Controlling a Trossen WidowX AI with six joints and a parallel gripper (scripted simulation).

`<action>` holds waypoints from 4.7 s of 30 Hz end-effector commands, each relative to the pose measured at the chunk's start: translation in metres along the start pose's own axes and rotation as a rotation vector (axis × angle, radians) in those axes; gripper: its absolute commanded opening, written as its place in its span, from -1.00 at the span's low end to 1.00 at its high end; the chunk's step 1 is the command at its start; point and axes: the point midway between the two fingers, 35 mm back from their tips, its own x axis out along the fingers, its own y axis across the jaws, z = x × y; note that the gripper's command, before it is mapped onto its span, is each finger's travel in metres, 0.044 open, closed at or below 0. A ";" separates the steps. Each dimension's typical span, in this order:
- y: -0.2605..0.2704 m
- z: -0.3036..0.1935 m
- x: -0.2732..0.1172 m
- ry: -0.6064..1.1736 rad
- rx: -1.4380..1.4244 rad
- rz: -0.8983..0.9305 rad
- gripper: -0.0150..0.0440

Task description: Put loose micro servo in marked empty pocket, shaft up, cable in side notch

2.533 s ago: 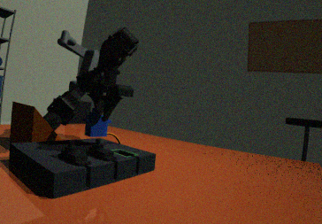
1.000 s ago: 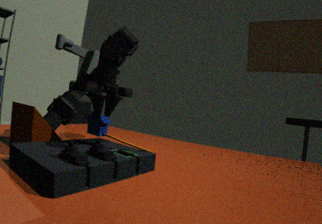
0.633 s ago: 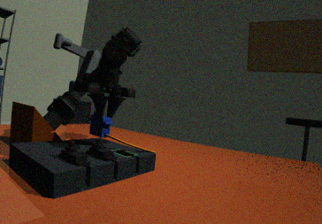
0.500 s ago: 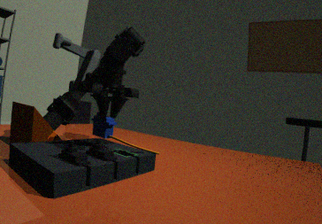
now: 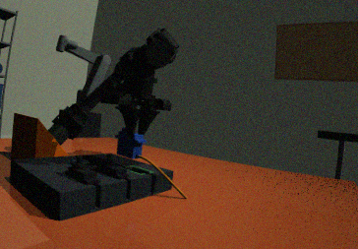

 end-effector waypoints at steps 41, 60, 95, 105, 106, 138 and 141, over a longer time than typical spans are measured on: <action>-0.001 -0.030 0.023 0.010 0.001 -0.003 -0.49; -0.002 -0.030 0.043 0.010 0.001 -0.004 -0.49; -0.001 -0.030 0.065 0.010 0.001 -0.004 0.14; -0.002 -0.027 0.032 0.010 0.001 -0.004 0.14; -0.002 -0.027 0.032 0.010 0.001 -0.004 0.14; 0.001 0.077 -0.068 0.140 0.006 0.088 1.00; 0.001 0.077 -0.069 0.144 0.007 0.091 1.00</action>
